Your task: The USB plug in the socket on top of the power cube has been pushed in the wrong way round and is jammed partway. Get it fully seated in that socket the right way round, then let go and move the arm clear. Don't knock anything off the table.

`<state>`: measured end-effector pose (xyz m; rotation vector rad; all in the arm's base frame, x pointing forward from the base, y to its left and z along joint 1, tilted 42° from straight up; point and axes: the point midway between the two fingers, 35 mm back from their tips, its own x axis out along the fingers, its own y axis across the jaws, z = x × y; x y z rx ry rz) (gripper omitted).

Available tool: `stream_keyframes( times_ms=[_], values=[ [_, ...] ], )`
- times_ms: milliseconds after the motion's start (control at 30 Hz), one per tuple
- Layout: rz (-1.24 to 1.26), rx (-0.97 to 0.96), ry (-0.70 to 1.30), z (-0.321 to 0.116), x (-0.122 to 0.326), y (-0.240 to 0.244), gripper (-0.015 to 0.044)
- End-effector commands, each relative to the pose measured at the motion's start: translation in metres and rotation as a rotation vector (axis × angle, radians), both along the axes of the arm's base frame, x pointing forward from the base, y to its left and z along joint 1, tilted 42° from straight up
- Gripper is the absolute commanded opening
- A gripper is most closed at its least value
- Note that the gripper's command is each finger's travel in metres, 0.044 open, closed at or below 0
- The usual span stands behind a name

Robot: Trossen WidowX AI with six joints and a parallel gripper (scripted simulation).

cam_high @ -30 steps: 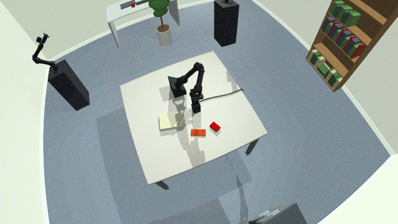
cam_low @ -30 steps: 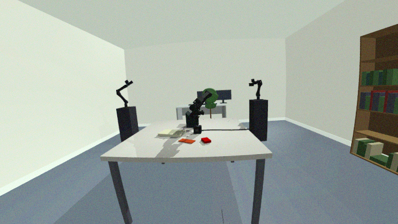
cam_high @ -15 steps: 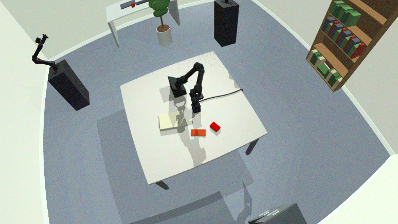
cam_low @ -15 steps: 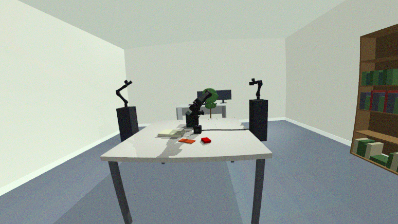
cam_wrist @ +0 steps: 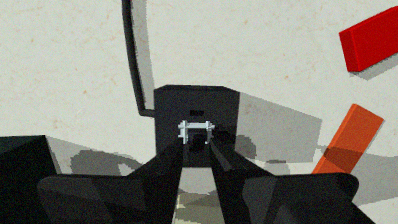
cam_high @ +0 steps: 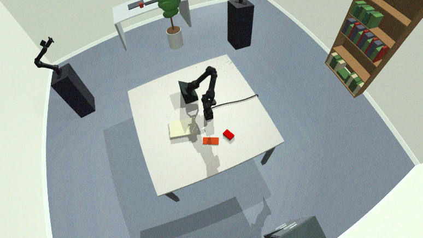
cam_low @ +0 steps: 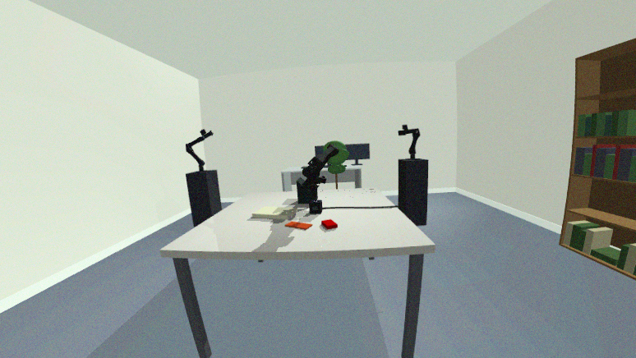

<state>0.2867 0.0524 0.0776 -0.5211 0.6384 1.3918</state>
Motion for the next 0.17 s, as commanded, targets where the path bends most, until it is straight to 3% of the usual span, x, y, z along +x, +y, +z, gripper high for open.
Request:
stream_keyframes(
  times_ms=[0, 133],
  values=[
    [0.001, -0.003, -0.010, 0.0036, 0.0017, -0.0032, 0.0095],
    [0.001, -0.003, -0.010, 0.0066, 0.0014, -0.0058, 0.0095]
  ],
)
